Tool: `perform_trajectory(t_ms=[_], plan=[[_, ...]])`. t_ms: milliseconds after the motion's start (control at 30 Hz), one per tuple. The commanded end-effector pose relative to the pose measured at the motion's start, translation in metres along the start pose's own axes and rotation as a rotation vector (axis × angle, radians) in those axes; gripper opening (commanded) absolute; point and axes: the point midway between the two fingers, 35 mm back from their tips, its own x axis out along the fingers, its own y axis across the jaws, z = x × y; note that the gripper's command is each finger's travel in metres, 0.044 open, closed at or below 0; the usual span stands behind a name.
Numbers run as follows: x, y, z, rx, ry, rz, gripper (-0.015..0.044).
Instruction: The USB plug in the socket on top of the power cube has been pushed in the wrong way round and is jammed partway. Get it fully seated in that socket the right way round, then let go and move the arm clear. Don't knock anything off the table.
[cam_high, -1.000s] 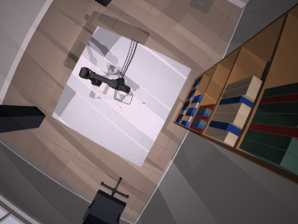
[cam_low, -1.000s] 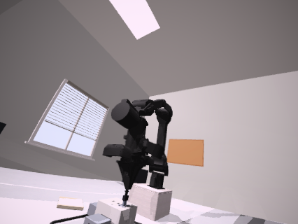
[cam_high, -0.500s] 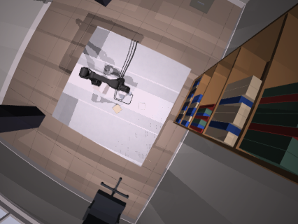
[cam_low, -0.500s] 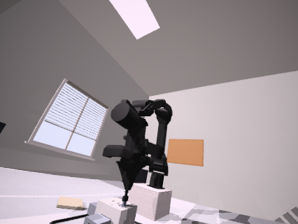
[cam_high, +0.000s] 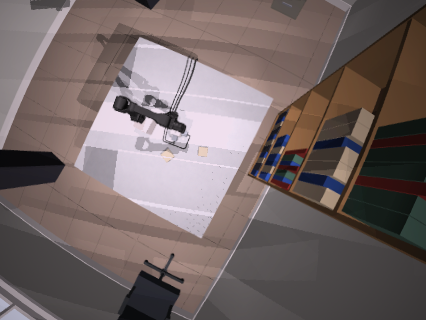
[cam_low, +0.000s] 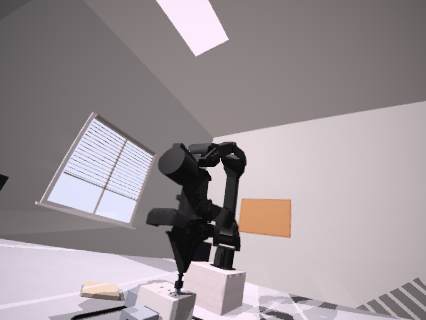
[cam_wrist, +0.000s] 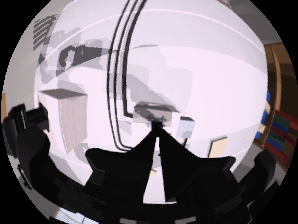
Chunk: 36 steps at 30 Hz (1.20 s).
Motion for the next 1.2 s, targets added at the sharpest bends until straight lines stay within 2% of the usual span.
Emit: perform_trajectory(t_ms=[0, 1167], plan=[[0.0014, 0.0006, 0.0005, -0.005, -0.004, 0.002, 0.0000], [0.0056, 0.0006, 0.0002, -0.005, -0.004, 0.002, 0.0000]])
